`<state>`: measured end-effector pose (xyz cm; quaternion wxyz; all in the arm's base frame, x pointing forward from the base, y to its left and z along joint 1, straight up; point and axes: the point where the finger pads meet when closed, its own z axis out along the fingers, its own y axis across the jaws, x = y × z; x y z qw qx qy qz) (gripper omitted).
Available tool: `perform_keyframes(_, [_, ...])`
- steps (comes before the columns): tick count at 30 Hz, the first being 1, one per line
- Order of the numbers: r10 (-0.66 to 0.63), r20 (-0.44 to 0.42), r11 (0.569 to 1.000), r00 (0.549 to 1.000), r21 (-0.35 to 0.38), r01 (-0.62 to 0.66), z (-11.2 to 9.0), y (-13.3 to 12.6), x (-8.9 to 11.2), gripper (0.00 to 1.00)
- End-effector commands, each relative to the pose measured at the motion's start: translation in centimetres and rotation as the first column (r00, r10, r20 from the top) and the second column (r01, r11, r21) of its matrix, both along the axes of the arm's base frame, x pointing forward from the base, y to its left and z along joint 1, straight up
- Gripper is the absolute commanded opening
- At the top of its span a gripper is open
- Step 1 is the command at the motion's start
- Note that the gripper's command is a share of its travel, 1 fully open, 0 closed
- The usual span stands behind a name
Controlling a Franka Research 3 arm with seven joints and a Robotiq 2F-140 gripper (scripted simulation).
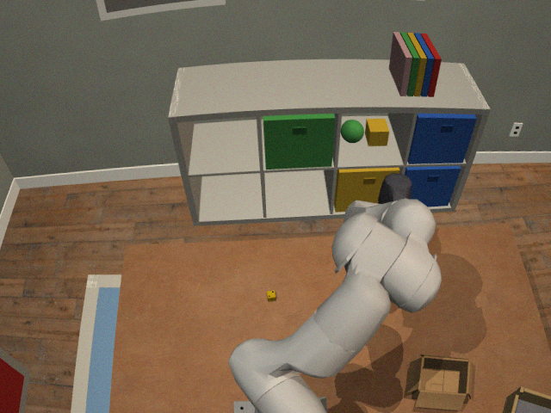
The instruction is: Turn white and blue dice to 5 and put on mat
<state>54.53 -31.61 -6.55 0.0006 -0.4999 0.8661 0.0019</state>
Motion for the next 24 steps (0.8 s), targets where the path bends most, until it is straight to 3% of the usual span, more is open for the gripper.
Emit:
perform_keyframes(1, [-0.004,0.004,1.000,1.000,-0.002,0.004,-0.02,-0.10,0.12,0.21])
perform_keyframes(15, [-0.004,0.004,1.000,1.000,-0.002,0.004,-0.02,-0.10,0.12,0.21])
perform_keyframes(24, [-0.004,0.004,1.000,1.000,-0.002,0.004,-0.02,-0.10,0.12,0.28])
